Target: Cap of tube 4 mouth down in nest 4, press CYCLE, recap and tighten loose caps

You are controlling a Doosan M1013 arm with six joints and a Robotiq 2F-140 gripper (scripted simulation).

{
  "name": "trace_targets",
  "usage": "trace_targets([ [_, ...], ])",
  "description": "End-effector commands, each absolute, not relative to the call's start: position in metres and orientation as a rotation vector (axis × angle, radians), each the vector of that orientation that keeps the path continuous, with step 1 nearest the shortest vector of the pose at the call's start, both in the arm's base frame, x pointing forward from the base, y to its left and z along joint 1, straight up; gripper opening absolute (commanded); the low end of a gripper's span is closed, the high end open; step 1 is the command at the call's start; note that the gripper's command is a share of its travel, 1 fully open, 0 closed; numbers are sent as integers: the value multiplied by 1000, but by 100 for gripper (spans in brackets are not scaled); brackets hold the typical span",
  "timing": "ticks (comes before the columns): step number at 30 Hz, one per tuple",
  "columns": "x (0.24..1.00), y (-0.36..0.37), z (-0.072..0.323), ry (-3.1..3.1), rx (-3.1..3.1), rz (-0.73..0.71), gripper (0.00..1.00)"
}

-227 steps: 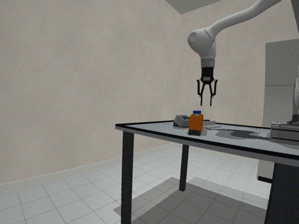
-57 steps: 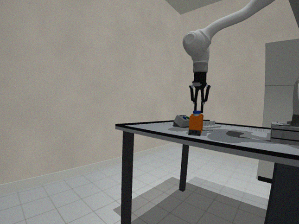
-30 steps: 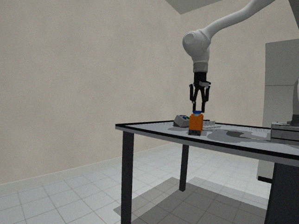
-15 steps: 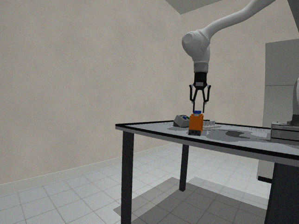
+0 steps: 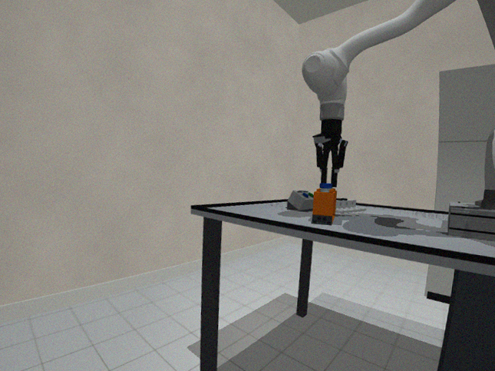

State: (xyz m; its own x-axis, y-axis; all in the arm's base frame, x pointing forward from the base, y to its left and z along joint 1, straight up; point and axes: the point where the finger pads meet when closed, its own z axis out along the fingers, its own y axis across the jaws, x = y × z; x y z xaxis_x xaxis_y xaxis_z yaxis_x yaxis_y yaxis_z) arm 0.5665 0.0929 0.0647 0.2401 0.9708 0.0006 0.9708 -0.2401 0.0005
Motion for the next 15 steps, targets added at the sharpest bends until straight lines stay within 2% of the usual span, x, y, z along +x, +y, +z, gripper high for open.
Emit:
trace_targets([
  [1,567,93,65,1935,2474,2,30],
  [15,567,93,65,2056,2374,2,30],
])
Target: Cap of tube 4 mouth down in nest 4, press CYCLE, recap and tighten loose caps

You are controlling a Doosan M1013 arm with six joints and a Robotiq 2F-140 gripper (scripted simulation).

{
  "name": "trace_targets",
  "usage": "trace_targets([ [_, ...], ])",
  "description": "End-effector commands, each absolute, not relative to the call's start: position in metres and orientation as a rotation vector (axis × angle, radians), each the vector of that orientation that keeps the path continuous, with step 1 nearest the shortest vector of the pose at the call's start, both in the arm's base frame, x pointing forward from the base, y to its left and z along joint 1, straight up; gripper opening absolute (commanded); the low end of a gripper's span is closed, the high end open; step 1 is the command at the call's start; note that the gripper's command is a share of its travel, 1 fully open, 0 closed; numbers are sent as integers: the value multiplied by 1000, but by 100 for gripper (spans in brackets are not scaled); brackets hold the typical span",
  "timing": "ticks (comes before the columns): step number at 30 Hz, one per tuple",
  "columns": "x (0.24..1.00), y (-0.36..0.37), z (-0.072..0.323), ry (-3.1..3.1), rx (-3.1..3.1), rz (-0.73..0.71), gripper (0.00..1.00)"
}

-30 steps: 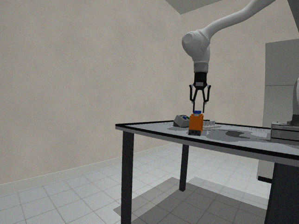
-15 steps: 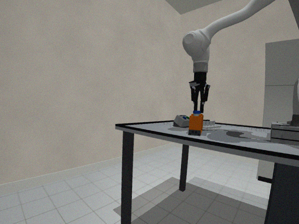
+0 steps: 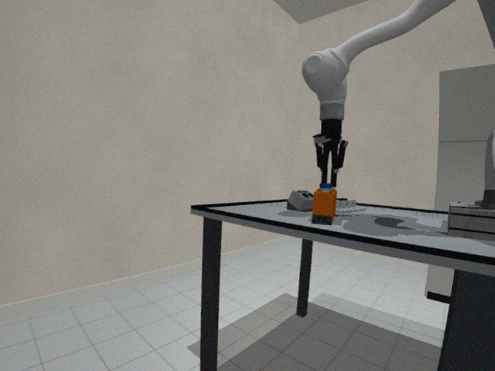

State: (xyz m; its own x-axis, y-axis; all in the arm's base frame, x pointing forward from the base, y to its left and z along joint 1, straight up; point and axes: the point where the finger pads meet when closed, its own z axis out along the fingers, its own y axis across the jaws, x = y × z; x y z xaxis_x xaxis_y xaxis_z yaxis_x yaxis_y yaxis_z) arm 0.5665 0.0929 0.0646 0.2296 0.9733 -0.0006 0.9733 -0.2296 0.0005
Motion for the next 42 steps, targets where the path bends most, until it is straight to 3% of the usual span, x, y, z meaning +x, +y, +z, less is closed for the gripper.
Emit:
trace_targets([
  [1,567,93,65,2115,2322,2,30],
  [21,567,93,65,2912,1175,1,30],
  [28,567,93,65,2912,1175,1,30],
  [29,567,93,66,2912,1175,1,41],
  [42,567,93,66,2861,1295,1,41],
])
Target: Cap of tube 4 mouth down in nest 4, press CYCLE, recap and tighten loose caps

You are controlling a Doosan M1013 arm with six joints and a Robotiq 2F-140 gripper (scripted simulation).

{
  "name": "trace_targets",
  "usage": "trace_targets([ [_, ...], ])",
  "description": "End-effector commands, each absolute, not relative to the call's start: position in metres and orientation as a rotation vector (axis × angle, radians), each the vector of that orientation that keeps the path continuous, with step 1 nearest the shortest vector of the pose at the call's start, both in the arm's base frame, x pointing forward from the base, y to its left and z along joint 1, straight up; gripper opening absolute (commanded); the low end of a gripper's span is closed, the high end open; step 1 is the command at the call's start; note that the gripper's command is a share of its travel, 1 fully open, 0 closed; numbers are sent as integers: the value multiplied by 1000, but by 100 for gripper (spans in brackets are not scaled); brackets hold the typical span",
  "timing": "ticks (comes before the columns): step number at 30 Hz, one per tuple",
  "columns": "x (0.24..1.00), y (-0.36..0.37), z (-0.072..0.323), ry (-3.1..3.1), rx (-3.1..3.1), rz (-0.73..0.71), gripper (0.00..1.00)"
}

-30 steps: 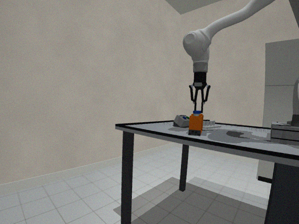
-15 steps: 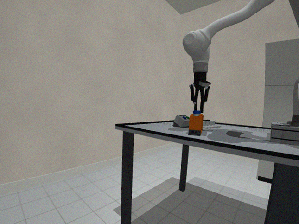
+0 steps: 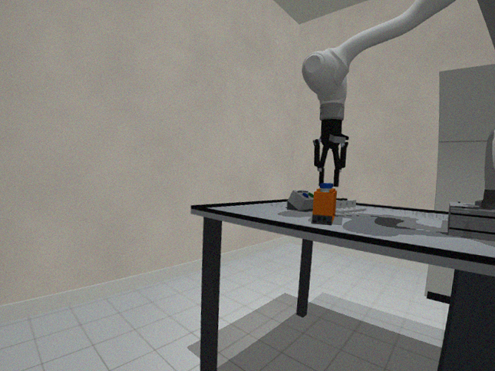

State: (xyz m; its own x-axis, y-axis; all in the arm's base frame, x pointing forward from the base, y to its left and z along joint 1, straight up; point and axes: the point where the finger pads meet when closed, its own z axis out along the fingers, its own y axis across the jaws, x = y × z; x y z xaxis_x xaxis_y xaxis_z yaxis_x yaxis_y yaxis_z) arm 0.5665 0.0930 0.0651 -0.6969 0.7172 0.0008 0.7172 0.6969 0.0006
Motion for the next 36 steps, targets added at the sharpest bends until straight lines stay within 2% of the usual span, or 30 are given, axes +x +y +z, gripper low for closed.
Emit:
trace_targets([
  [1,567,93,66,-2806,-1414,-1,41],
  [15,567,93,66,-1936,-2475,-2,41],
  [21,567,93,66,-1936,-2475,-2,41],
  [22,567,93,66,-1936,-2475,-2,30],
  [36,567,93,66,-1936,-2475,-2,30],
])
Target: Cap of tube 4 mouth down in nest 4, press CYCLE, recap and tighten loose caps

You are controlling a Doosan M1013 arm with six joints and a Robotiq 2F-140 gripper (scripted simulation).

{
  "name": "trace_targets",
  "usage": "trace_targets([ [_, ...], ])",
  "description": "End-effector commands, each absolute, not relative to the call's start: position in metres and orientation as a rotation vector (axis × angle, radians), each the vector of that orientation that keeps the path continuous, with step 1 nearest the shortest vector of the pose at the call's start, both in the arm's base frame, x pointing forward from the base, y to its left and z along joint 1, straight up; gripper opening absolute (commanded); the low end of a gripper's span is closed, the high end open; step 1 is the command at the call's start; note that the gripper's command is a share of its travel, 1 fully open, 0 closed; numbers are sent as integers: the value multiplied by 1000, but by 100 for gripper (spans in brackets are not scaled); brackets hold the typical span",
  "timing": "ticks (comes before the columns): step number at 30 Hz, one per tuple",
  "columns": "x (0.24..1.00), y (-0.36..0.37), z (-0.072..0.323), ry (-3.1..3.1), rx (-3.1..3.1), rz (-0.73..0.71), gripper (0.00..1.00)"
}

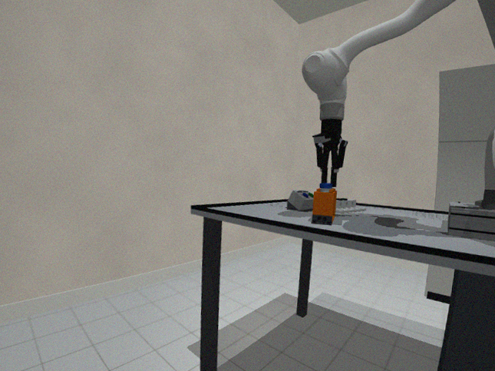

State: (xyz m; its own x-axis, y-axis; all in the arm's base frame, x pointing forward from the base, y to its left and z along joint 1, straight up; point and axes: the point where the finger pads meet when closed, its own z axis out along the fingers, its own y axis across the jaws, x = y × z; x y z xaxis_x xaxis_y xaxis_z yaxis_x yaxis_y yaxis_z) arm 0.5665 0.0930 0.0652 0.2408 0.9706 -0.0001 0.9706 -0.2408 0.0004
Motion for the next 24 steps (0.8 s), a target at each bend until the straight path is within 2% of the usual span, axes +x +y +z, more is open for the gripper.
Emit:
trace_targets([
  [1,567,93,66,1996,2425,2,30],
  [13,567,93,66,2624,1727,1,30],
  [24,567,93,66,2912,1175,1,30],
])
